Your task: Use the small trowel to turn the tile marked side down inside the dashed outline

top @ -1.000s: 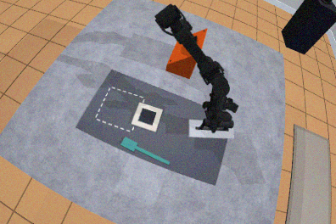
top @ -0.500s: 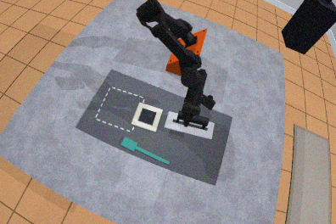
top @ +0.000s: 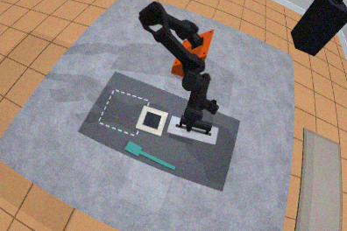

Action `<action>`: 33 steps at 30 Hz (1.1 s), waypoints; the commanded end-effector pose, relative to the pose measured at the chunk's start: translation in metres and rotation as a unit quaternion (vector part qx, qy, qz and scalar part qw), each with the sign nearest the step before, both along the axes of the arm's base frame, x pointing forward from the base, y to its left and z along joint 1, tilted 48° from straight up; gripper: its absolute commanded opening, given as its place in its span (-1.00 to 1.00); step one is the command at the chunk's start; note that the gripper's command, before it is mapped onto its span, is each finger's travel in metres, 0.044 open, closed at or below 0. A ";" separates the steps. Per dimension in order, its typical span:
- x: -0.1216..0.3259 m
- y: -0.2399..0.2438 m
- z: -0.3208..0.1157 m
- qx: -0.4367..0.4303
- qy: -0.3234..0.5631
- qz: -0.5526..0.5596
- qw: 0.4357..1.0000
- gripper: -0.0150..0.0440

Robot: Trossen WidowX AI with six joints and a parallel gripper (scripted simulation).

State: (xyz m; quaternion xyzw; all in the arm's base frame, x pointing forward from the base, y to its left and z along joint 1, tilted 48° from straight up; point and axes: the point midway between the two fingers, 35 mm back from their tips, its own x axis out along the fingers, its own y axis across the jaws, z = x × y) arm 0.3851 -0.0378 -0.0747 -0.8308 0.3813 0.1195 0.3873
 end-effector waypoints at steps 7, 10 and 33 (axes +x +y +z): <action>0.002 -0.011 -0.005 0.002 -0.005 0.007 1.000 -0.49; 0.002 -0.016 -0.007 0.002 -0.005 0.007 1.000 -0.49; 0.001 -0.039 0.011 0.001 -0.005 0.007 1.000 -0.49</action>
